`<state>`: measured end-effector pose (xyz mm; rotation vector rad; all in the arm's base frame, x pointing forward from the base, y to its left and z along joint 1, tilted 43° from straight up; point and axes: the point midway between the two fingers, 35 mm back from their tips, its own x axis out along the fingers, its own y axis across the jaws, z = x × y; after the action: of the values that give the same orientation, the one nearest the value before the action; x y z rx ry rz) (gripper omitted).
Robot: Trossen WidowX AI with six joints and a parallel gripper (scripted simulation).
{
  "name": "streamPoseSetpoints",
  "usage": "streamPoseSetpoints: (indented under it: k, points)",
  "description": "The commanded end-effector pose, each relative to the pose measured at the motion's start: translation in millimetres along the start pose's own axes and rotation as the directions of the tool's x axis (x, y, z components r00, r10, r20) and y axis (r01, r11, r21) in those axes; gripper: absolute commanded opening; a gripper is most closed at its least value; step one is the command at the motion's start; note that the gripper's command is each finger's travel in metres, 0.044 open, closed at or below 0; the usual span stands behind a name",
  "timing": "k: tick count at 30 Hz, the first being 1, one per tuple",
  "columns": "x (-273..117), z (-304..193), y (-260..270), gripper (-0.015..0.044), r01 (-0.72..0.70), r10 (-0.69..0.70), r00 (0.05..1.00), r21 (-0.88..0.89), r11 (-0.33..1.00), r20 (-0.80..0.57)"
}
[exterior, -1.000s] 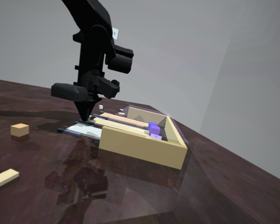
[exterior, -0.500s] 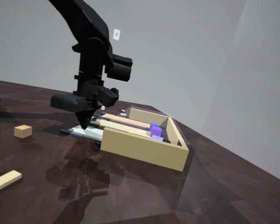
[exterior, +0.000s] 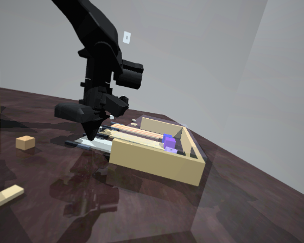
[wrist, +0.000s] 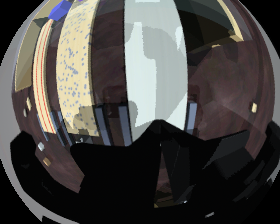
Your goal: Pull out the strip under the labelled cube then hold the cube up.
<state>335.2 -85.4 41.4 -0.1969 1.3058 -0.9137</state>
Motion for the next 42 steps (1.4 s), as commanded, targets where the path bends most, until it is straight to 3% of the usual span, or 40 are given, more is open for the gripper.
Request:
streamPoseSetpoints:
  k: [1, 42]
  points:
    - [1.6, -1.1, -0.5, 0.0000, 0.005, -0.005, 1.000, -0.007, 1.000, -0.002]
    - [5.0, -0.6, -0.1, 0.0000, 0.005, -0.005, 1.000, -0.007, 1.000, -0.001]
